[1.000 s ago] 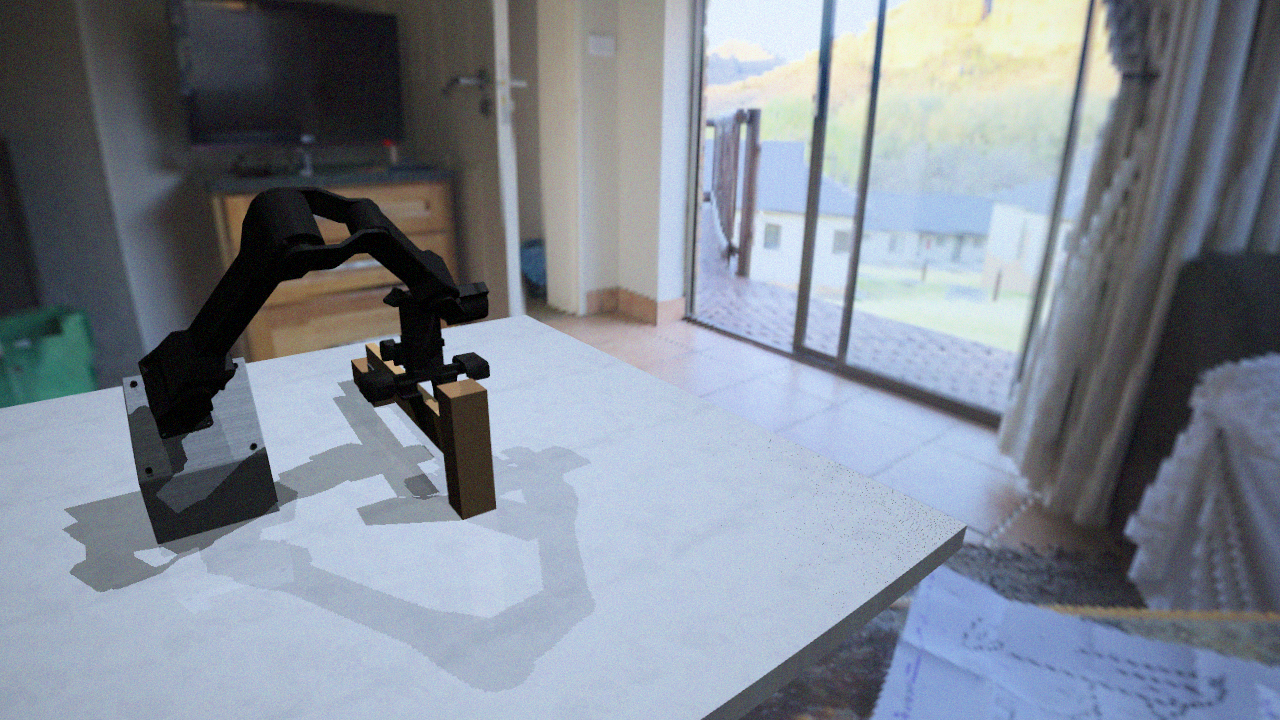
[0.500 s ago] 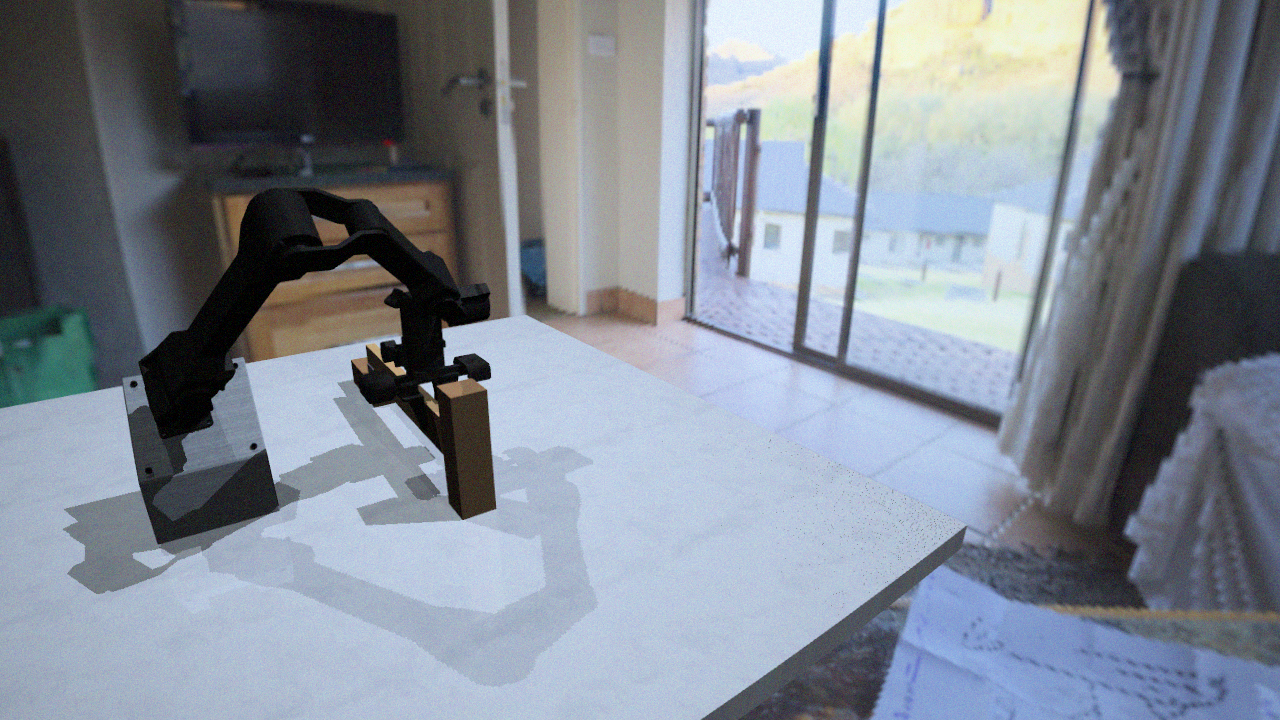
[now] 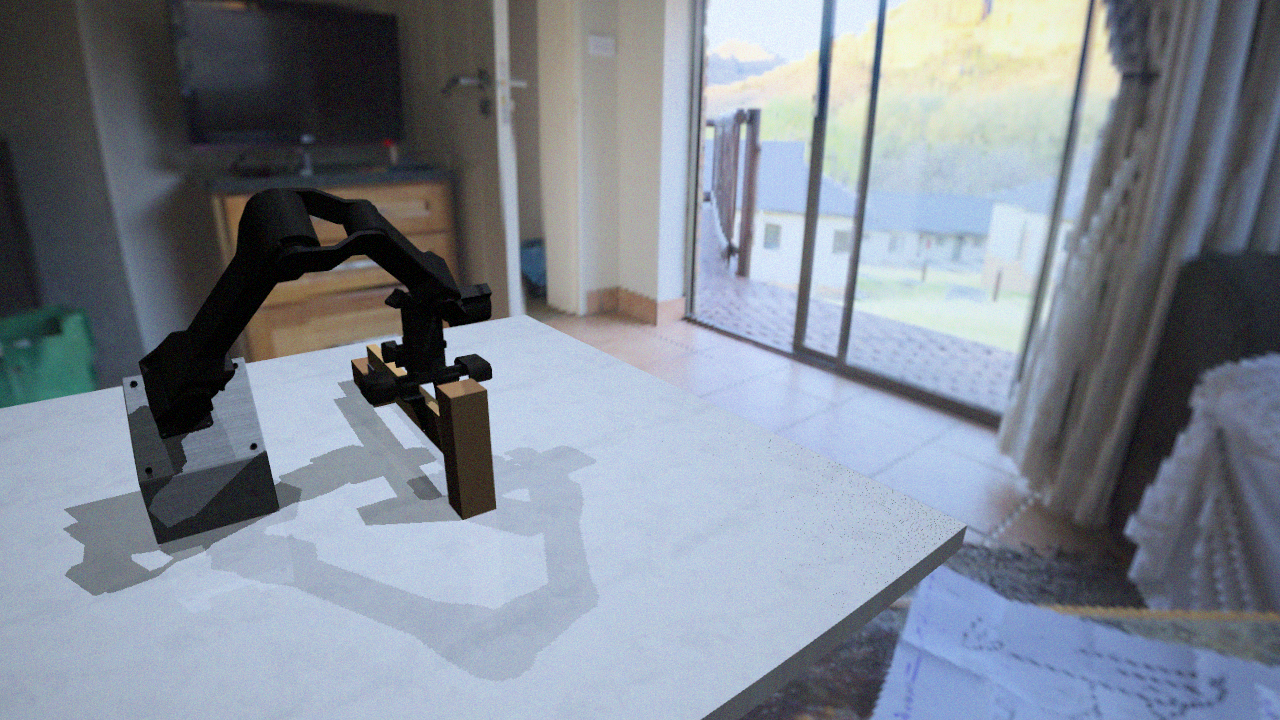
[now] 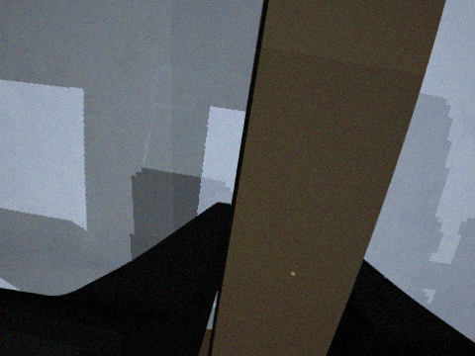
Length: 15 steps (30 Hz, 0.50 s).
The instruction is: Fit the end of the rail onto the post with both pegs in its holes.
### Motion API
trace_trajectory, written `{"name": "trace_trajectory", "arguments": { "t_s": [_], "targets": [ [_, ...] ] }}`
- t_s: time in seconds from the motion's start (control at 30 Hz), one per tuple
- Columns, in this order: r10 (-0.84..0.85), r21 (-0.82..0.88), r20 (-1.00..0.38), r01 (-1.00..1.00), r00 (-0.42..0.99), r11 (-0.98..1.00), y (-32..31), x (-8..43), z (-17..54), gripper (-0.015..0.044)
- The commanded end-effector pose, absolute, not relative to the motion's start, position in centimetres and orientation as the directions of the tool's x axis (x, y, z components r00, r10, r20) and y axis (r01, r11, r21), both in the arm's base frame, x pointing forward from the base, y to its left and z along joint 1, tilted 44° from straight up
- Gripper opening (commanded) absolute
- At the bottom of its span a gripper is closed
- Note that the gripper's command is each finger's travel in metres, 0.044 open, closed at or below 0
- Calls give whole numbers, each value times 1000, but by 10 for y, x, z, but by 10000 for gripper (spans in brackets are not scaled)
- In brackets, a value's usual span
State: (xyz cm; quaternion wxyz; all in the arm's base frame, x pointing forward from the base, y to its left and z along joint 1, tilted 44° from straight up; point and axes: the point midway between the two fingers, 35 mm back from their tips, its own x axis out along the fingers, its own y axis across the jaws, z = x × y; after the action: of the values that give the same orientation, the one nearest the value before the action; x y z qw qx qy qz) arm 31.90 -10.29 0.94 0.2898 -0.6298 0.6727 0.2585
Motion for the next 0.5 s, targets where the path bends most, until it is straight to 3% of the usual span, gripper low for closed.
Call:
{"name": "trace_trajectory", "arguments": {
  "t_s": [0.0, 0.47],
  "targets": [
    [-698, -17, -715, -998, -36, 69, -104, 319, 12, 0],
    [-698, -17, -715, -998, -36, 69, -107, 319, 15, 0]
  ]
}}
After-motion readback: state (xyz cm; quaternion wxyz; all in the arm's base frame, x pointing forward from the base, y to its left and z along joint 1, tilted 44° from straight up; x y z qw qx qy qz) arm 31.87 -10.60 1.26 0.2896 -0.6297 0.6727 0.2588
